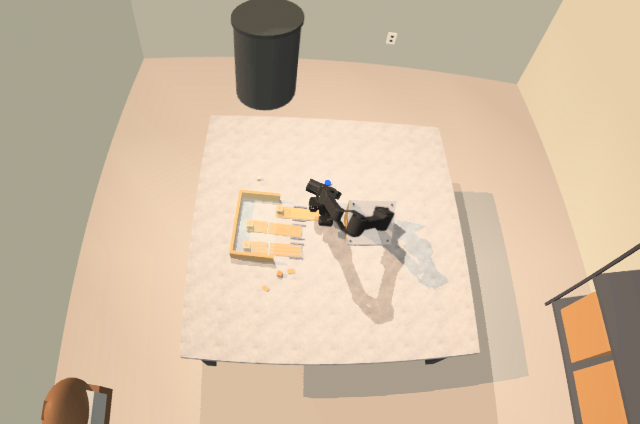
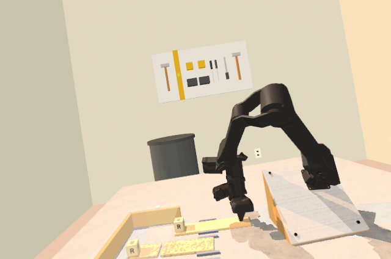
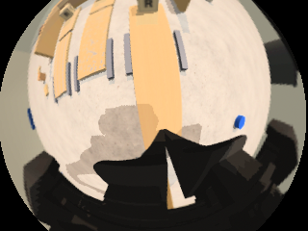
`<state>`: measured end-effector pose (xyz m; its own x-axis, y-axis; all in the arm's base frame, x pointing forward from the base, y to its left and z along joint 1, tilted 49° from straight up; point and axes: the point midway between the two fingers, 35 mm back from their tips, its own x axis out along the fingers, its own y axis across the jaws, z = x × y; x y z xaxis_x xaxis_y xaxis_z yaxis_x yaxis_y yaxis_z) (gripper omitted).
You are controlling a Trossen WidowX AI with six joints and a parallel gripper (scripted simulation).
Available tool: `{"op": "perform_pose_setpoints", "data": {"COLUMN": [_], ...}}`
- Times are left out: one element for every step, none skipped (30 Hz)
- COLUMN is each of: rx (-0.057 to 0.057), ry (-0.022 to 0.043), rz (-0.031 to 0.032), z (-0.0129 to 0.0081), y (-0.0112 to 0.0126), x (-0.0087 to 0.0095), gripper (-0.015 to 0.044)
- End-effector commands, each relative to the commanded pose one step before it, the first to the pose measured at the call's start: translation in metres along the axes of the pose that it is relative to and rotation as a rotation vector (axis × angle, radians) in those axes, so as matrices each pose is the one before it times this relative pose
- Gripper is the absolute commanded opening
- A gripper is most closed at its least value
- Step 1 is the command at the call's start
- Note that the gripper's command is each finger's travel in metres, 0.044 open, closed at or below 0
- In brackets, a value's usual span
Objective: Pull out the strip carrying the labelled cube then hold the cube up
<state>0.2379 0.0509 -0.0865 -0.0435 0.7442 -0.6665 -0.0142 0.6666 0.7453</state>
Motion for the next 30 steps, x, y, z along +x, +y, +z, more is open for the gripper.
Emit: {"op": "perform_pose_setpoints", "data": {"rx": [0.0091,0.0001,0.0001,0.0001,0.0001,0.0001,0.0001,0.0001,0.0001,0.0001,0.0001,0.0001,0.0001,0.0001,0.0001,0.0001,0.0001,0.0001,0.0001,0.0001,0.0001,0.0001,0.0,0.0,0.0,0.0,0.0,0.0,0.0,0.0], "ry": [0.02535,0.00006,0.00006,0.00006,0.00006,0.00006,0.00006,0.00006,0.00006,0.00006,0.00006,0.00006,0.00006,0.00006,0.00005,0.00006,0.00005,0.00006,0.00005,0.00006,0.00005,0.00005,0.00004,0.00003,0.00001,0.0,0.0,0.0,0.0,0.0], "rz": [-0.00206,-0.00001,-0.00001,-0.00001,-0.00001,-0.00001,-0.00001,-0.00001,-0.00001,-0.00001,-0.00001,-0.00001,-0.00001,-0.00001,-0.00001,-0.00001,-0.00002,-0.00001,-0.00002,-0.00001,-0.00001,-0.00001,0.0,0.0,0.0,0.0,0.0,0.0,0.0,0.0], "z": [-0.01358,-0.00168,-0.0016,-0.0016,-0.00157,-0.00158,-0.00156,-0.00157,-0.00155,-0.00156,-0.00153,-0.00155,-0.00152,-0.00154,-0.00151,-0.00153,-0.00149,-0.00152,-0.00148,-0.00151,-0.00146,-0.00146,-0.0011,-0.00066,-0.00034,-0.00013,0.0,0.0,0.0,0.0], "y": [-0.00029,-0.00001,-0.00001,0.0,-0.00001,0.0,-0.00001,0.0,-0.00001,0.0,-0.00001,0.0,-0.00001,0.0,-0.00001,0.0,-0.00001,0.0,-0.00001,0.0,-0.00001,0.0,0.0,0.0,0.0,0.0,0.0,0.0,0.0,0.0], "x": [0.00369,0.00001,0.00001,0.00001,0.00001,0.00001,0.00001,0.00001,0.00001,0.00001,0.00001,0.00001,0.0,0.00001,0.0,0.00001,0.0,0.00001,0.0,0.00001,0.0,0.00001,0.00001,0.00001,0.0,0.0,0.0,0.0,0.0,0.0], "gripper": [0.0,0.0,0.0,0.0,0.0,0.0,0.0,0.0,0.0,0.0,0.0,0.0,0.0,0.0,0.0,0.0,0.0,0.0,0.0,0.0,0.0,0.0,0.0,0.0,0.0,0.0,0.0,0.0,0.0,0.0]}}
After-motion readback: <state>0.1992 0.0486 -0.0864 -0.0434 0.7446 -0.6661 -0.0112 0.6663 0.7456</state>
